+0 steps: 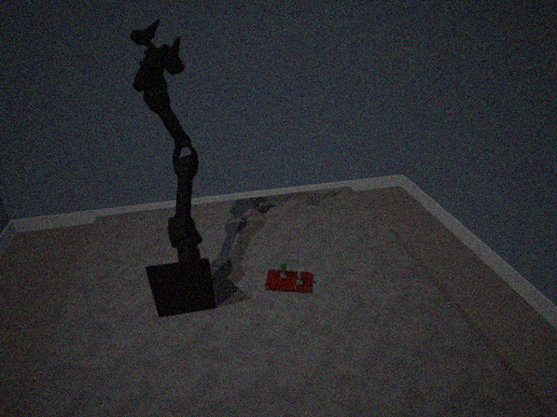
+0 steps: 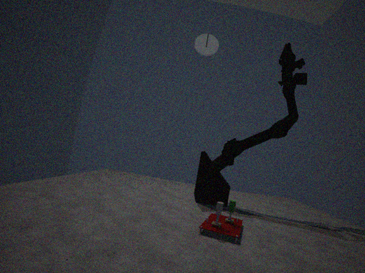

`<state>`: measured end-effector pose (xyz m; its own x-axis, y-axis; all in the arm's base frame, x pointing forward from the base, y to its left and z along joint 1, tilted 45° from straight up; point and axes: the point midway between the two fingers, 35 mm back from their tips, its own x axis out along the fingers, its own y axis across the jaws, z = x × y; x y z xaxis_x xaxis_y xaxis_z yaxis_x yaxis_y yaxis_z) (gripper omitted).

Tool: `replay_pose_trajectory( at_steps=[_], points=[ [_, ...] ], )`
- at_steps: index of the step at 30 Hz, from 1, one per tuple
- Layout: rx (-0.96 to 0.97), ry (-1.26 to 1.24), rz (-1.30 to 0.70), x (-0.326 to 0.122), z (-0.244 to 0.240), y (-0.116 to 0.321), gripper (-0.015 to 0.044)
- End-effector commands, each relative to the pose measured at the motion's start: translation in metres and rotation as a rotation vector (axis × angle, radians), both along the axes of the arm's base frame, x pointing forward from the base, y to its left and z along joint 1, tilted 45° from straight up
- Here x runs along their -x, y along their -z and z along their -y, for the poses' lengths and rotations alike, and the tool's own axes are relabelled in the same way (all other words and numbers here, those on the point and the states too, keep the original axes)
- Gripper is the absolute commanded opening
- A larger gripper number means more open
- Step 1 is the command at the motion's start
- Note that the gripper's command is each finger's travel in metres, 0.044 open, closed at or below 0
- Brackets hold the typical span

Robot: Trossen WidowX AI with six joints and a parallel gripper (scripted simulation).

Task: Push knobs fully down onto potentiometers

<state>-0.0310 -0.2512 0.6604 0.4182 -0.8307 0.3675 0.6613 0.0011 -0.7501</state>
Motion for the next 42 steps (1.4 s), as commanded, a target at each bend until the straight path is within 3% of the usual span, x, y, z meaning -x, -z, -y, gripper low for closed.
replay_pose_trajectory(
  at_steps=[1,15,24,42],
  points=[
    [-0.001,-0.001,0.001,0.0,0.0,0.0,0.0374],
    [-0.184,-0.178,0.202,-0.019,0.055,0.035,0.0006],
    [-0.388,-0.306,0.356,-0.047,0.096,0.074,0.0],
    [-0.774,-0.503,0.454,-0.139,0.155,0.176,0.0]
  ],
)
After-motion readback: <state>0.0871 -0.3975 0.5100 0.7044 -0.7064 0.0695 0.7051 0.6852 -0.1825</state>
